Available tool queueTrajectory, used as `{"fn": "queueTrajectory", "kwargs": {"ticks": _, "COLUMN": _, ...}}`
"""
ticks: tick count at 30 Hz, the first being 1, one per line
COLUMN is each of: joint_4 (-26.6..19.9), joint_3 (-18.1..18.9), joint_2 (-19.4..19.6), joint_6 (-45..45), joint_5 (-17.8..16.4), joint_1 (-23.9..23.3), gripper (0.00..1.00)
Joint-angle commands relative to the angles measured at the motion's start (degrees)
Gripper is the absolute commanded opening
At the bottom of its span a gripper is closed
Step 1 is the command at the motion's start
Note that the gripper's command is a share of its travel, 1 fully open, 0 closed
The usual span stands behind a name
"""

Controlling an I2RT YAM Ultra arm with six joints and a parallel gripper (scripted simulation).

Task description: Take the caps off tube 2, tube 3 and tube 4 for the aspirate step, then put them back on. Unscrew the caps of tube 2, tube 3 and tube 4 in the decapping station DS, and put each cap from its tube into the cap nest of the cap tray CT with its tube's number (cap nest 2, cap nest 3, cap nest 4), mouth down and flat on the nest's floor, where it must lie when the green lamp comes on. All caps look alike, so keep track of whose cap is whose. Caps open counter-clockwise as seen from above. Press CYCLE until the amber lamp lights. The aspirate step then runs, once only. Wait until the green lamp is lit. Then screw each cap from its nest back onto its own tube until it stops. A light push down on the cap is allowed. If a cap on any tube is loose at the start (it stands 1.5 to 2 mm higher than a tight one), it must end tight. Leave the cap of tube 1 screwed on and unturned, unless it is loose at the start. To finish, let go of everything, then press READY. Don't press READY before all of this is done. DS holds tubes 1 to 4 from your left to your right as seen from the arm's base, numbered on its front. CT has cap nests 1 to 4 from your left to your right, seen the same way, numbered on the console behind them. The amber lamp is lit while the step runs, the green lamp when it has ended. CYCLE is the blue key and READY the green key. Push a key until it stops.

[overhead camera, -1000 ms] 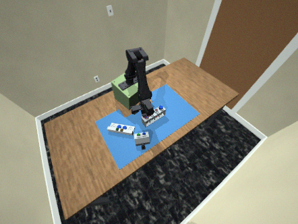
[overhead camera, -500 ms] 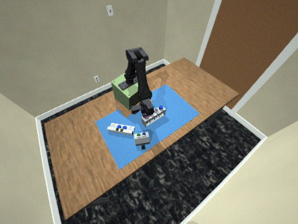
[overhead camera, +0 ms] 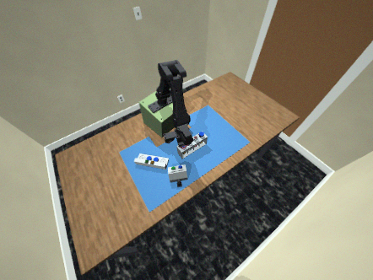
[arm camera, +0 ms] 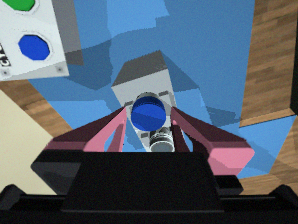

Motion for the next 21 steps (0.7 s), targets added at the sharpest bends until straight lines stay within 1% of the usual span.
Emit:
{"fn": "queueTrajectory", "kwargs": {"ticks": 1, "joint_4": 0.4, "joint_3": 0.1, "joint_2": -0.3, "joint_6": 0.0, "joint_5": 0.4, "joint_1": 0.0, "gripper": 0.49}}
{"fn": "queueTrajectory", "kwargs": {"ticks": 6, "joint_4": 0.4, "joint_3": 0.1, "joint_2": -0.3, "joint_6": 0.0, "joint_5": 0.4, "joint_1": 0.0, "gripper": 0.49}}
{"fn": "queueTrajectory", "kwargs": {"ticks": 7, "joint_4": 0.4, "joint_3": 0.1, "joint_2": -0.3, "joint_6": 0.0, "joint_5": 0.4, "joint_1": 0.0, "gripper": 0.0}}
{"fn": "queueTrajectory", "kwargs": {"ticks": 21, "joint_4": 0.4, "joint_3": 0.1, "joint_2": -0.3, "joint_6": 0.0, "joint_5": 0.4, "joint_1": 0.0, "gripper": 0.0}}
